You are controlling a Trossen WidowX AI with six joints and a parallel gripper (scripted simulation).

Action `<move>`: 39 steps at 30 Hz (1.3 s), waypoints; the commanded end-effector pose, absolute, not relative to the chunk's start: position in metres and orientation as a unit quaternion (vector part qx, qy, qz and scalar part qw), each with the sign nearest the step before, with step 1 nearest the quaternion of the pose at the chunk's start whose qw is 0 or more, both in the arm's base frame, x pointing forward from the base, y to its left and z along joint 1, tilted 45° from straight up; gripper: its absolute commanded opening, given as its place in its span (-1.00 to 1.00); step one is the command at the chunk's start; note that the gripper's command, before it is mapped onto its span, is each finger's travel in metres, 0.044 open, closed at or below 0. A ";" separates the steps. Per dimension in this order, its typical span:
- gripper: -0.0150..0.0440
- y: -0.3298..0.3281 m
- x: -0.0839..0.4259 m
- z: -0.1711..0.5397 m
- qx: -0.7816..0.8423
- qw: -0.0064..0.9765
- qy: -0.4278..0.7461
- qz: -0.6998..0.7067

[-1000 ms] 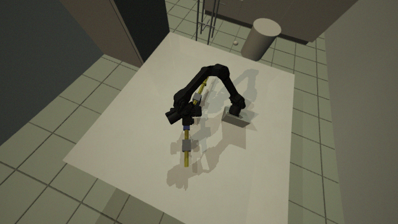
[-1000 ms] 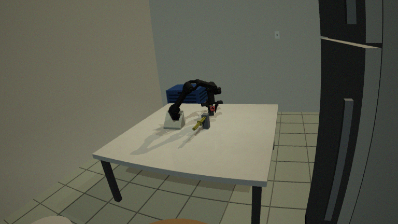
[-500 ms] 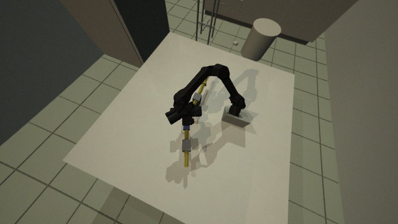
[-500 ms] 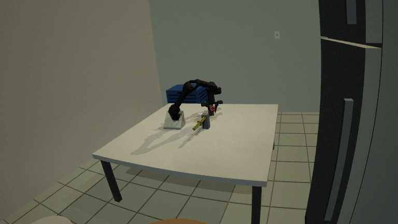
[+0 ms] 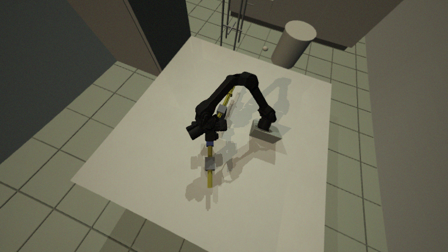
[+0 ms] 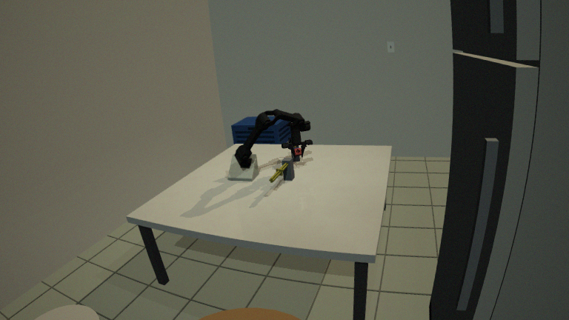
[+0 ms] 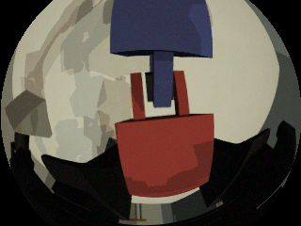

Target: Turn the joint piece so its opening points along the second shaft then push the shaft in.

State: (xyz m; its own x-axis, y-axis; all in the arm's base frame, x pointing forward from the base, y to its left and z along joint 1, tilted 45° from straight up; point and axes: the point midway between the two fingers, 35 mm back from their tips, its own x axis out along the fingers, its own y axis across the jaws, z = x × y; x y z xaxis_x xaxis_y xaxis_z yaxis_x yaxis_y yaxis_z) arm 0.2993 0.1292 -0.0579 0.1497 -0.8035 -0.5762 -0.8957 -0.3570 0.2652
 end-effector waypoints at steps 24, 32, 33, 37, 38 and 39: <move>-0.49 0.121 0.295 -0.059 -0.717 0.165 0.583 0.345; -0.49 0.115 0.292 -0.061 -0.691 0.230 0.588 0.353; -0.49 0.115 0.291 -0.062 -0.687 0.239 0.588 0.353; -0.49 0.112 0.289 -0.063 -0.674 0.272 0.588 0.355; -0.49 0.112 0.288 -0.064 -0.671 0.281 0.587 0.356; -0.49 0.111 0.288 -0.064 -0.667 0.289 0.587 0.356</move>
